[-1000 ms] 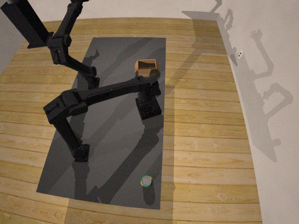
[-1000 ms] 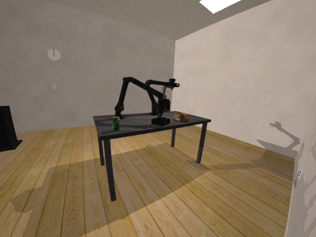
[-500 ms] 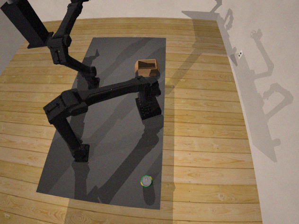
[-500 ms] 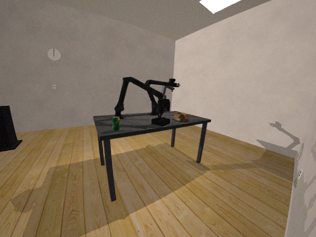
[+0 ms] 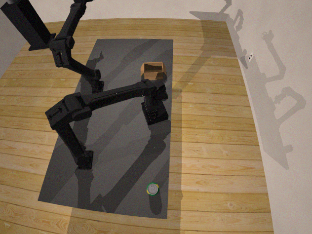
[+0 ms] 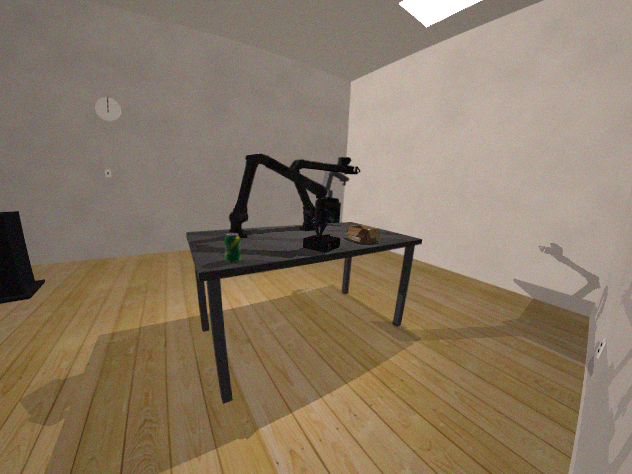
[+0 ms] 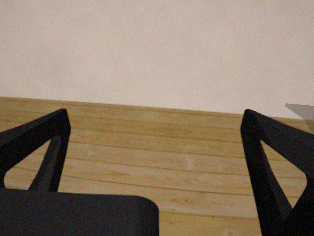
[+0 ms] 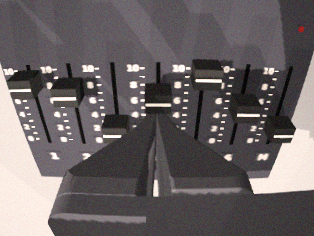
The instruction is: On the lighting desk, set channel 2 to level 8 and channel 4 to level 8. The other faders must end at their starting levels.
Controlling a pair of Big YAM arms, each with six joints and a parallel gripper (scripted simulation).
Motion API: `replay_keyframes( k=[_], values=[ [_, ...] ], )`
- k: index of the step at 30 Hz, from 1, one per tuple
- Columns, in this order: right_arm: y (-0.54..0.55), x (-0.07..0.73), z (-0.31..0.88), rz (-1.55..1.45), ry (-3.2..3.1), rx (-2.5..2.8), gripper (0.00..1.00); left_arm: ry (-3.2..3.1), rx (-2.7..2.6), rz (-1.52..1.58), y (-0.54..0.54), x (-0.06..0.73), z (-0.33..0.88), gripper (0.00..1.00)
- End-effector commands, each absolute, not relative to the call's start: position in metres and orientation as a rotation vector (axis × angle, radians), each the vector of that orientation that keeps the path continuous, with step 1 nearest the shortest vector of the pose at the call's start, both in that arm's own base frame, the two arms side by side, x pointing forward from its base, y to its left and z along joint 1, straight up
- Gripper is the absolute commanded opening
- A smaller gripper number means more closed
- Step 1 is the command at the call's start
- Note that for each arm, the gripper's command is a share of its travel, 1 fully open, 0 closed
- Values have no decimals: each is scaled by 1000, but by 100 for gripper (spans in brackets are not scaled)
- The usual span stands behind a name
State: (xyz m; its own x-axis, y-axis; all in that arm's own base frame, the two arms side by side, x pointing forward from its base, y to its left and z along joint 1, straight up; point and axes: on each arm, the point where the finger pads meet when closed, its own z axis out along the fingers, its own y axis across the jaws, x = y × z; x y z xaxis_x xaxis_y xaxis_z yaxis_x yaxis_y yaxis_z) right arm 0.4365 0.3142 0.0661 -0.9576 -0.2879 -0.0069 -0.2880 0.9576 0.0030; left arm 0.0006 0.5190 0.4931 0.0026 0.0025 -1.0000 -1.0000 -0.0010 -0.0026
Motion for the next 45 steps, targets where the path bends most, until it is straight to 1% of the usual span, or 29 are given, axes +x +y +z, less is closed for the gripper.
replay_keyframes(
  k=[1,45],
  values=[
    [321,460,73,25,3076,-449,0,1193,-1183,1231,519,-1,513,100],
    [323,463,73,24,3077,-451,0,1193,-1183,1231,519,-1,513,100]
  ],
)
